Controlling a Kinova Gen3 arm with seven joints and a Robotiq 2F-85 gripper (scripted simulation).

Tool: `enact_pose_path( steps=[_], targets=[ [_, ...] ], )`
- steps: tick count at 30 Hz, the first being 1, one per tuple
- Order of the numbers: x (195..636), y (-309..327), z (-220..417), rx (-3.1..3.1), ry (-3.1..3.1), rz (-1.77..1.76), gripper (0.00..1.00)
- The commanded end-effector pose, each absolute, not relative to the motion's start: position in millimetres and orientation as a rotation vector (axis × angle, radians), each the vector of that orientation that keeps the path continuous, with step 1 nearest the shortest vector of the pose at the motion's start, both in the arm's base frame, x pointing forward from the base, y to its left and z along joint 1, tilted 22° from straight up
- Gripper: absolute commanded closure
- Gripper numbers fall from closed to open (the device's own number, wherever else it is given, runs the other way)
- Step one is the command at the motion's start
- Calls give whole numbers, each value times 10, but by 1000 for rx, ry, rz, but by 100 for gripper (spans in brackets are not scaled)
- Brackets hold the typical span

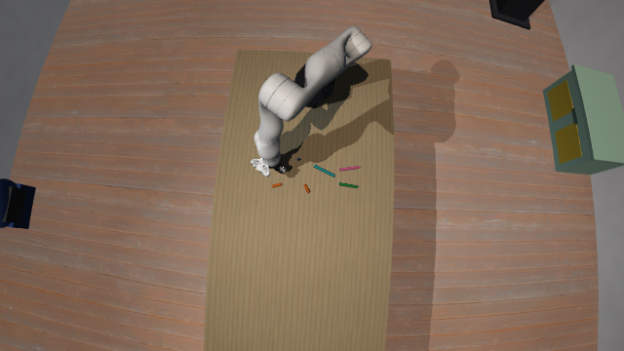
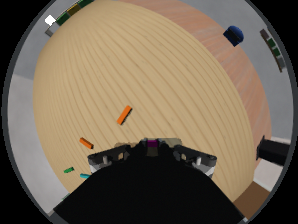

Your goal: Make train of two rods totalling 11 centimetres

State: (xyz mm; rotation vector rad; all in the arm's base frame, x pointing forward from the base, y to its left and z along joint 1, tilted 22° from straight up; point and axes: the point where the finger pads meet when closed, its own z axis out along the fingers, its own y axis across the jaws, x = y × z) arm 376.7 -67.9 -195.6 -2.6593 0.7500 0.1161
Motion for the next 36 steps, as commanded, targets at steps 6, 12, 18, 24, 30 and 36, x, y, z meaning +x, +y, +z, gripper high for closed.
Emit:
enact_pose_path(
  steps=[6, 12, 18, 24, 30, 36],
  targets=[
    [3769, -703, -1954, -2669, 733, 105, 85],
    [3769, -703, -1954, -2669, 733, 105, 85],
    [3769, -698, -1965, -2669, 733, 105, 85],
    [3770, -681, -2008, -2669, 733, 105, 85],
    [3771, -669, -2039, -2669, 733, 105, 85],
    [3771, -660, -2061, -2669, 733, 105, 85]
  ],
)
